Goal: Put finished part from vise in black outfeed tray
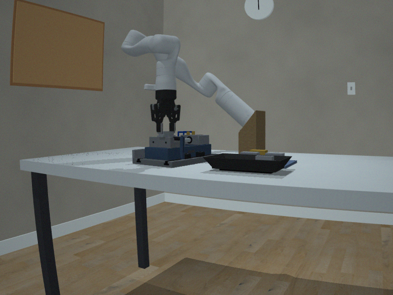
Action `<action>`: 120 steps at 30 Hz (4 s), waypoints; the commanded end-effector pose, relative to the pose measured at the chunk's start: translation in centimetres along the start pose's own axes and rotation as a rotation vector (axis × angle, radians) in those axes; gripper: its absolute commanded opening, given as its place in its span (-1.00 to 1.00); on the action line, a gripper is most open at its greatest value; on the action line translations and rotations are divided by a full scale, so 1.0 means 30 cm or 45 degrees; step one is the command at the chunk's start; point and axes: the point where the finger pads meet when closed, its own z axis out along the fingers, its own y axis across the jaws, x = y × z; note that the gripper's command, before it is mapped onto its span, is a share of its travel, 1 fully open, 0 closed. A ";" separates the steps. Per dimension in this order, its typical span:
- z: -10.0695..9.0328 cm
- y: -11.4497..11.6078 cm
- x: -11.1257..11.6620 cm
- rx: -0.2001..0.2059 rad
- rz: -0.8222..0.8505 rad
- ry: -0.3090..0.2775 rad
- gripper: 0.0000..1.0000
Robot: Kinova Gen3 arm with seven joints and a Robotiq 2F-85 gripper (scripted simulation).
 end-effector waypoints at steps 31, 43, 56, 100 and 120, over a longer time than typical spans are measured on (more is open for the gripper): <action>-0.003 -0.001 -0.001 0.002 0.000 -0.001 -1.00; -0.003 -0.001 -0.001 0.002 0.000 -0.001 -1.00; -0.003 -0.001 -0.001 0.002 0.000 -0.001 -1.00; -0.074 -0.001 -0.001 0.002 0.000 -0.001 -1.00; -0.152 -0.001 -0.001 0.002 0.000 -0.001 -1.00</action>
